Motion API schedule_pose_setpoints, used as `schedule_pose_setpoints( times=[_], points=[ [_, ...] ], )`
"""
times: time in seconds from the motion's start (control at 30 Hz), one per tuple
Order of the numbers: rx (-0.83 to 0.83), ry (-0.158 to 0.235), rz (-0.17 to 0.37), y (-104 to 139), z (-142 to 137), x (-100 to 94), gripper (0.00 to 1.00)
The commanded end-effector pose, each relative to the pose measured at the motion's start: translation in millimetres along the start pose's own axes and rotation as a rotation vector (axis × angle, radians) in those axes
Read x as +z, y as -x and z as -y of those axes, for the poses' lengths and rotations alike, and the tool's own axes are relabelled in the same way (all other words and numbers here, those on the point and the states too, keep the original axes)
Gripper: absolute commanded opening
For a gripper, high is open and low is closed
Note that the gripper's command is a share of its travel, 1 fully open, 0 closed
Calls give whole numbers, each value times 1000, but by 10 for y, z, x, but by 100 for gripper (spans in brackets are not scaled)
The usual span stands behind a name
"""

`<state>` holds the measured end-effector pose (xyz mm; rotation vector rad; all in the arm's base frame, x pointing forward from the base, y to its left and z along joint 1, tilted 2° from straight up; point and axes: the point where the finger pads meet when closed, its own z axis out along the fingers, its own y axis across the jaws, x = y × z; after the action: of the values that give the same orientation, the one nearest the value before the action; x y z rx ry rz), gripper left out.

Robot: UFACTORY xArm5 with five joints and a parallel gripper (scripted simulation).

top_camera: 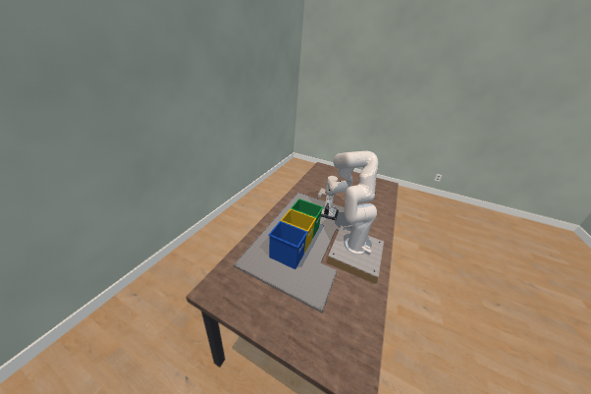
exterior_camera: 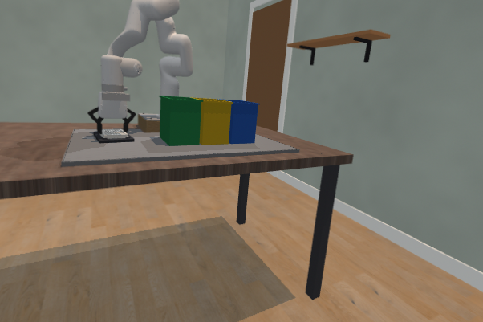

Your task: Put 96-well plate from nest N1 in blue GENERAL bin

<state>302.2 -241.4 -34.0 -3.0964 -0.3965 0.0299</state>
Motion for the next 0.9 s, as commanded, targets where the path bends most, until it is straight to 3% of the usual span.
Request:
schedule_pose_setpoints(
  times=[0.0, 0.87],
  points=[
    [0, 3, -2, -8, -10, -9, 0],
    [0, 3, -2, -7, -11, -170, 0]
  ],
)
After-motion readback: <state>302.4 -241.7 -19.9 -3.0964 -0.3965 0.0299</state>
